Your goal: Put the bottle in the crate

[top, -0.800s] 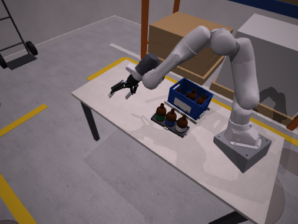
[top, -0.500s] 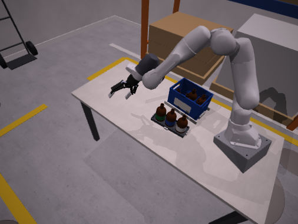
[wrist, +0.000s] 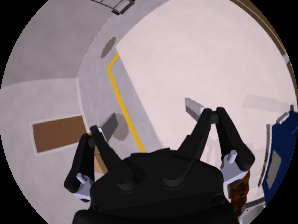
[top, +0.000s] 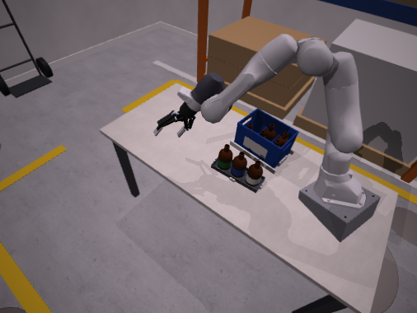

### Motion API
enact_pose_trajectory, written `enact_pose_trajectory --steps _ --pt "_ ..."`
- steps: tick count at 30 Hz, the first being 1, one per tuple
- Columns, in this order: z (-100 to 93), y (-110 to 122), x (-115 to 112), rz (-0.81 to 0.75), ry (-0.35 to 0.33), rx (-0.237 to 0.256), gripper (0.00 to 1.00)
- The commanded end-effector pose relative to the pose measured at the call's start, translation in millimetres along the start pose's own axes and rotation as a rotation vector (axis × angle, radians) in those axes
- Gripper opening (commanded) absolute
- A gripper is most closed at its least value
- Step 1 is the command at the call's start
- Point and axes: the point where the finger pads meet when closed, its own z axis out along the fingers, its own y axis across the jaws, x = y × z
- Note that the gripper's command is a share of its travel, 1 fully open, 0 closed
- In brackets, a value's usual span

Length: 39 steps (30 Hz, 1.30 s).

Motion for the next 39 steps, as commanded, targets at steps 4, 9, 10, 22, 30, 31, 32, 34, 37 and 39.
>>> enact_pose_trajectory --steps 4,9,10,22,30,31,32,34,37,39 --pt "-57.5 57.8 28.1 -0.186 -0.022 -0.088 1.00" --pt "-75.5 75.7 32.8 -0.237 -0.033 -0.114 1.00" --pt "-75.5 75.7 32.8 -0.237 -0.033 -0.114 1.00" --pt "-117.3 117.3 38.8 -0.348 -0.065 -0.171 1.00" --pt "-140.5 140.3 39.2 -0.406 -0.086 -0.200 1.00" --pt "-164.7 164.4 37.4 -0.465 -0.111 -0.229 1.00" --pt "-164.7 164.4 37.4 -0.465 -0.111 -0.229 1.00" --pt "-164.7 164.4 37.4 -0.465 -0.111 -0.229 1.00" --pt "-189.3 188.8 33.2 -0.524 -0.140 -0.256 1.00" --pt "-189.3 188.8 33.2 -0.524 -0.140 -0.256 1.00"
